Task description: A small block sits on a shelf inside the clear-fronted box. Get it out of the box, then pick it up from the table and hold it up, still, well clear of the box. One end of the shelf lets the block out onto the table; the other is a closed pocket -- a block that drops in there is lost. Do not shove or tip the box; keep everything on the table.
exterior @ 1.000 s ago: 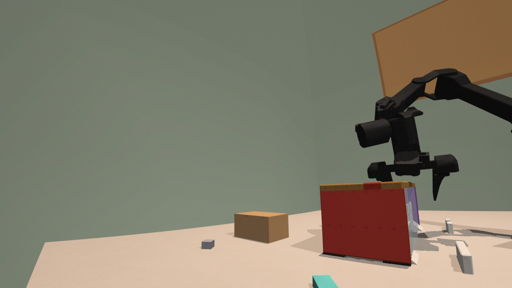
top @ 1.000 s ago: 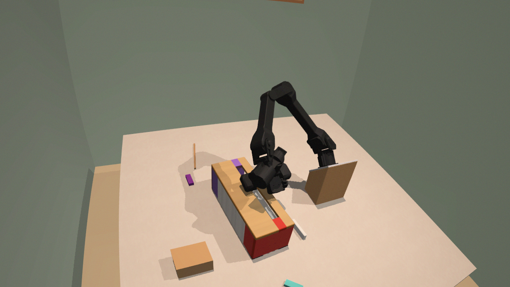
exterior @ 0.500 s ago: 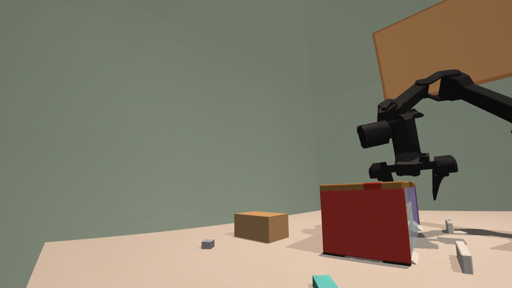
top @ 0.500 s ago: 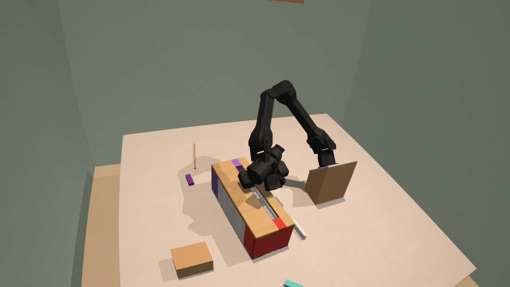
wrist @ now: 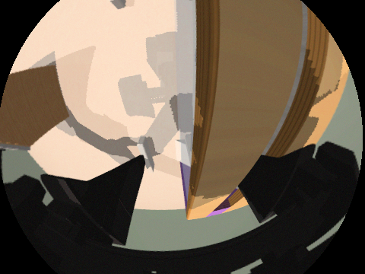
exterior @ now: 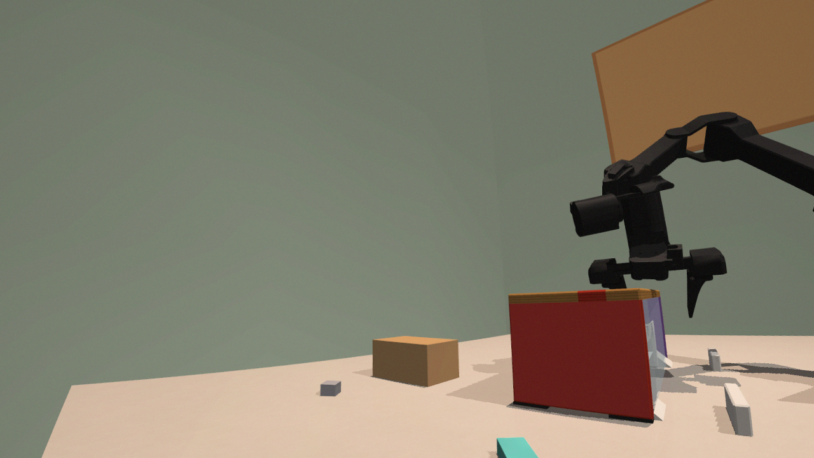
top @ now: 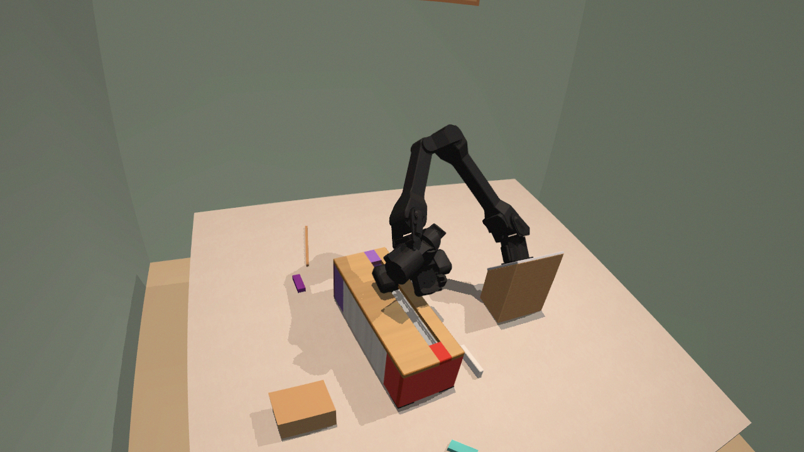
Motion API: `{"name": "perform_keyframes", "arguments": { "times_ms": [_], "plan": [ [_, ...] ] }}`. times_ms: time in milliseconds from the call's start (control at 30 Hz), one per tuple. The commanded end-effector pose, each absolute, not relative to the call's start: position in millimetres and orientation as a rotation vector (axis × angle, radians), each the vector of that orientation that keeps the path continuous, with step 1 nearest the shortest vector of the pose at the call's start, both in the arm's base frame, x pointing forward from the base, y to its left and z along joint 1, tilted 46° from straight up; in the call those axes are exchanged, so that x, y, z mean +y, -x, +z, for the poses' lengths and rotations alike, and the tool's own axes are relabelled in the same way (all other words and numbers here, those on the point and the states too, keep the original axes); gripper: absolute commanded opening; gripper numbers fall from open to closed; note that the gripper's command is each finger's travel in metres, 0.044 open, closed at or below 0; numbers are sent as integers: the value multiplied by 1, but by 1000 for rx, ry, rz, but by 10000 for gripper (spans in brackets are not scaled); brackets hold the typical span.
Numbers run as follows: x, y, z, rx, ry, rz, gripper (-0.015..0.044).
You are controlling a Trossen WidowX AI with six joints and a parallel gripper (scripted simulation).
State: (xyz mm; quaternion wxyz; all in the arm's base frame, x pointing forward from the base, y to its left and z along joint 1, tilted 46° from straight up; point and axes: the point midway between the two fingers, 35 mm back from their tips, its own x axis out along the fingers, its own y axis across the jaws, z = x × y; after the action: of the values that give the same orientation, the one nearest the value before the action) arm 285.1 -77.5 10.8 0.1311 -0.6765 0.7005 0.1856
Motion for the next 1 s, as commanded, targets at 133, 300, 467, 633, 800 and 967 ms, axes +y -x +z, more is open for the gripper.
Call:
{"name": "perform_keyframes", "arguments": {
  "times_ms": [133,300,467,633,800,967],
  "plan": [
    [-87,-289,21,2029,1954,503,400],
    [-91,-289,24,2029,1954,502,400],
    [-94,-289,27,2030,1954,502,400],
    [-98,-289,31,2030,1954,502,400],
    [-101,-289,34,2030,1954,502,400],
    [-104,-289,37,2030,1954,502,400]
  ]
}}
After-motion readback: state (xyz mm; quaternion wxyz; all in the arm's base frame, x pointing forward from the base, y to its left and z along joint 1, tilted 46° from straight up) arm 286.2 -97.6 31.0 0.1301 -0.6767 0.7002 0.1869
